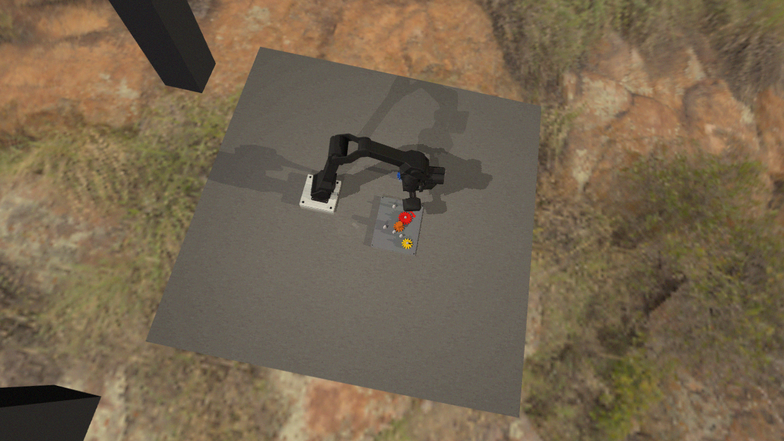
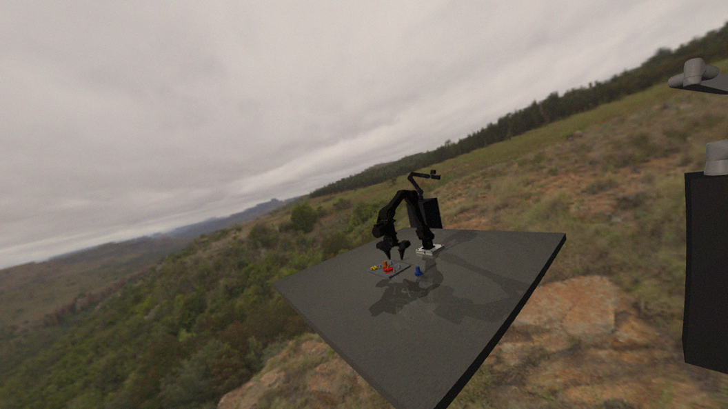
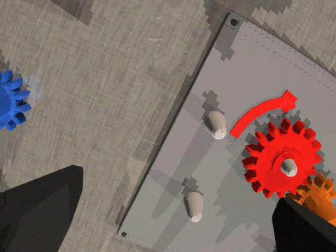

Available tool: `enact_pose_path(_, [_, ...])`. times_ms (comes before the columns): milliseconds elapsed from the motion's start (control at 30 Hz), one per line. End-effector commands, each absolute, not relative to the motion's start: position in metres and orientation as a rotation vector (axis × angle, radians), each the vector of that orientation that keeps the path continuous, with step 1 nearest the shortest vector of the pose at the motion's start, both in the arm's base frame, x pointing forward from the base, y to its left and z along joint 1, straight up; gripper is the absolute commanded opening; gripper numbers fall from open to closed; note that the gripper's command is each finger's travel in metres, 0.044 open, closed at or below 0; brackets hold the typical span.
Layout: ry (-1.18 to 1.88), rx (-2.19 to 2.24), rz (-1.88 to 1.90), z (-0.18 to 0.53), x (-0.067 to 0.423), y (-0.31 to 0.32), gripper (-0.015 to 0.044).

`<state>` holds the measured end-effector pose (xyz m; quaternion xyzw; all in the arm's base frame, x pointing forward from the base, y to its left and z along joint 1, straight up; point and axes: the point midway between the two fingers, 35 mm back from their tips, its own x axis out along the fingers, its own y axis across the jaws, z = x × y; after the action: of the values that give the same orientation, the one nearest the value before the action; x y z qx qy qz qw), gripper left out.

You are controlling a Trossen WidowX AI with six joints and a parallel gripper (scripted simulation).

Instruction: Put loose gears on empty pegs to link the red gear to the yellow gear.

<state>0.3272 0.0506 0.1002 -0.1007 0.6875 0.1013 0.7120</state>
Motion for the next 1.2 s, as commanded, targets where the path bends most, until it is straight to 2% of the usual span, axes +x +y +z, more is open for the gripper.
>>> enact_pose_path(0, [1.532, -0.170, 0.178, 0.100, 0.315, 0.103, 0.0440])
enact_pose_path(133, [1.541, -0.109, 0.126, 0.099, 0.292, 0.159, 0.0440])
enact_pose_path(200, [1.541, -0.100, 0.117, 0.099, 0.290, 0.167, 0.0440])
enact_pose_path(1167, [1.542, -0.100, 0.117, 0.056, 0.292, 0.167, 0.0440])
